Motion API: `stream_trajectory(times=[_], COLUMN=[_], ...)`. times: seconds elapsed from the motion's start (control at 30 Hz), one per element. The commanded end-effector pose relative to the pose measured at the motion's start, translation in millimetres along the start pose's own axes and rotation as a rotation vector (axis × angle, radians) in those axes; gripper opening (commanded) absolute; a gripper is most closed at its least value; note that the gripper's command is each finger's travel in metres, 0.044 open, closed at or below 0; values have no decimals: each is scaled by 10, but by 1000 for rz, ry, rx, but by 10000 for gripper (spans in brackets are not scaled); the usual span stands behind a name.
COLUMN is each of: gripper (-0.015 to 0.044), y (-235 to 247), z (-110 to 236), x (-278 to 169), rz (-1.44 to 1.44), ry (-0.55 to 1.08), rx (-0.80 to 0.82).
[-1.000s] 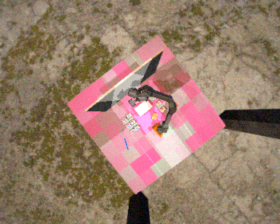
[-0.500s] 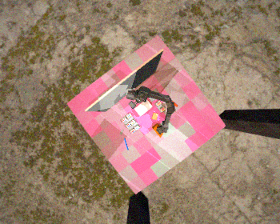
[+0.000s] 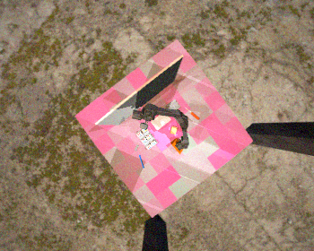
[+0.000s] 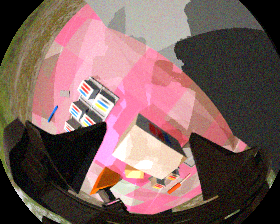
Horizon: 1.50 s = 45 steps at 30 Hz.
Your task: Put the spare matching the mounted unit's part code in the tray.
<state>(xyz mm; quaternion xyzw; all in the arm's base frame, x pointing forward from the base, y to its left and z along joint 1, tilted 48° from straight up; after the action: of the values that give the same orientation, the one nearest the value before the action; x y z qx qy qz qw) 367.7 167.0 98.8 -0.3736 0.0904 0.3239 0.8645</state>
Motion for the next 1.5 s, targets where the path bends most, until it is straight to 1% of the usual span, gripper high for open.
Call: stream_trajectory(times=[0.0, 0.13, 0.3, 0.6, 0.77, 0.8, 0.9, 1.2, 1.47], gripper=[440, 440, 440, 440, 309, 300, 300, 300, 300], y=[576, 1019, 1492, 1512, 1557, 1573, 1605, 1578, 1577], z=[-188, -353, -557, -566, -757, -825, -961, -970, -1084], x=[352, 548, 691, 696, 671, 658, 624, 625, 628], rz=[381, 667, 962, 975, 975, 974, 974, 974, 974], ry=[27, 46, 67, 68, 68, 68, 69, 69, 68], rx=[18, 34, 53, 54, 54, 54, 54, 53, 53])
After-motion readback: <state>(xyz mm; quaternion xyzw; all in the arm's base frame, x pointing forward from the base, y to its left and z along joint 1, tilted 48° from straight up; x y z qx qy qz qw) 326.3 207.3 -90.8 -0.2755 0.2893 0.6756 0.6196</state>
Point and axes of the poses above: the point midway between the two fingers, 35 mm back from their tips, its own z axis back along the fingers, its own y axis across the jaws, x = y × z, the point moved 5 cm from there along z, back along the fingers, and after that the axes turned 13 degrees about z, right-handed, at the moved point
